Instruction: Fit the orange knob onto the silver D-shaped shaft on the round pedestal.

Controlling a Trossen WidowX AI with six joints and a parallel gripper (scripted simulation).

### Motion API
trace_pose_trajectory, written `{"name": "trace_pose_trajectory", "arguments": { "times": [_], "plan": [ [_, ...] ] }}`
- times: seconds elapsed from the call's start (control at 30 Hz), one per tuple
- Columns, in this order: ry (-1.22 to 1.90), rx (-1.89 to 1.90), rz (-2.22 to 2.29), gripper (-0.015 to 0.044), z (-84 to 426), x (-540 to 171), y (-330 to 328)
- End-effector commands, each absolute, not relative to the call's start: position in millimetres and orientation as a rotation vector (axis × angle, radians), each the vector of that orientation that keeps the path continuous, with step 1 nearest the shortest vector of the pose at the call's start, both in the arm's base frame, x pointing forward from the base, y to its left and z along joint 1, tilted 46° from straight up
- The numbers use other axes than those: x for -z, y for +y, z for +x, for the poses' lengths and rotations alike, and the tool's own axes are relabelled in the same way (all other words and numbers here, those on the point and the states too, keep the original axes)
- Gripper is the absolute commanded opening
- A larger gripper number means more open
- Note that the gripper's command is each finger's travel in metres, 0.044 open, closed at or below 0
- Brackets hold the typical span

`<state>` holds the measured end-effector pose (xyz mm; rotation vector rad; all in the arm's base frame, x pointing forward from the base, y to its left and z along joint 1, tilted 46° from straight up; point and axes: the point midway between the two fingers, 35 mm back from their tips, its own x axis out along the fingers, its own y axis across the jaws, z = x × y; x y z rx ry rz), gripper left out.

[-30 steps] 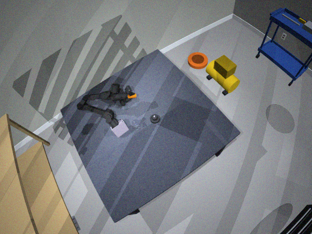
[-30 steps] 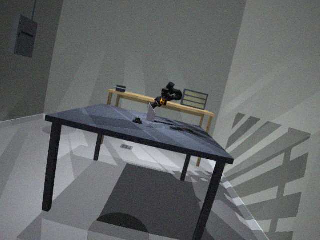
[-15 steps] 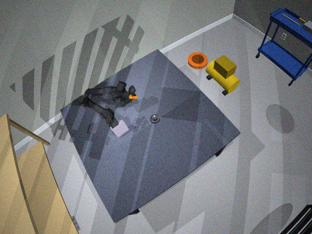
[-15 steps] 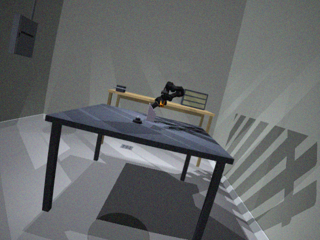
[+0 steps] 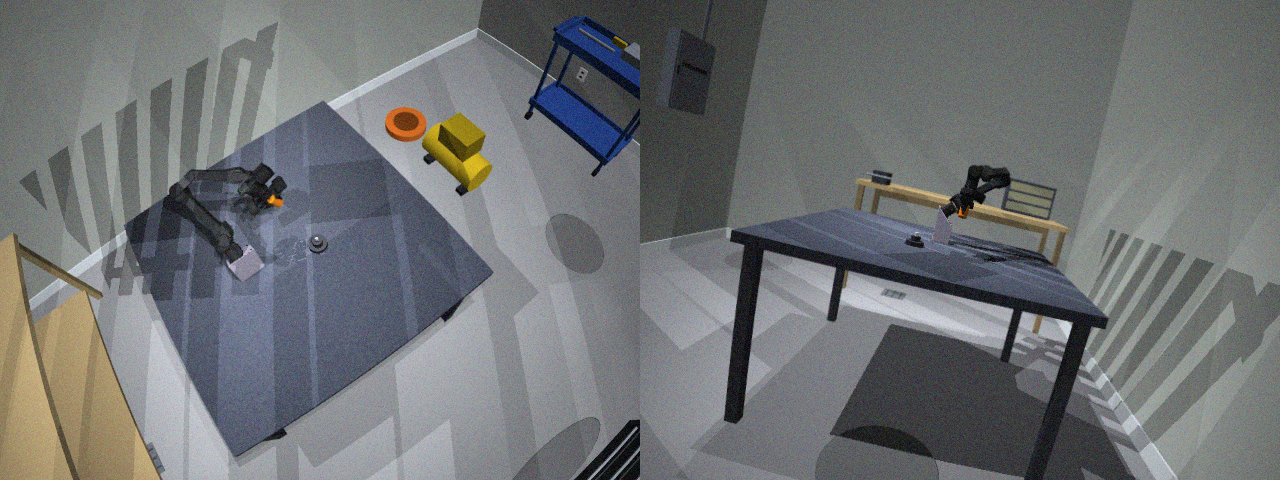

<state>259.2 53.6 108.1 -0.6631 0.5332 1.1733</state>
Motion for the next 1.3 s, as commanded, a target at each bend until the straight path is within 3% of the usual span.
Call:
{"name": "trace_pose_trajectory", "arguments": {
  "times": [0.0, 0.6, 1.27],
  "plan": [
    [0.553, -1.232, -0.655, 0.0000, 263, -106, 56],
    [0.655, -1.528, -0.579, 0.0000, 268, -87, 76],
    [0.661, -1.550, -0.585, 0.0000, 275, -25, 133]
  ]
}}
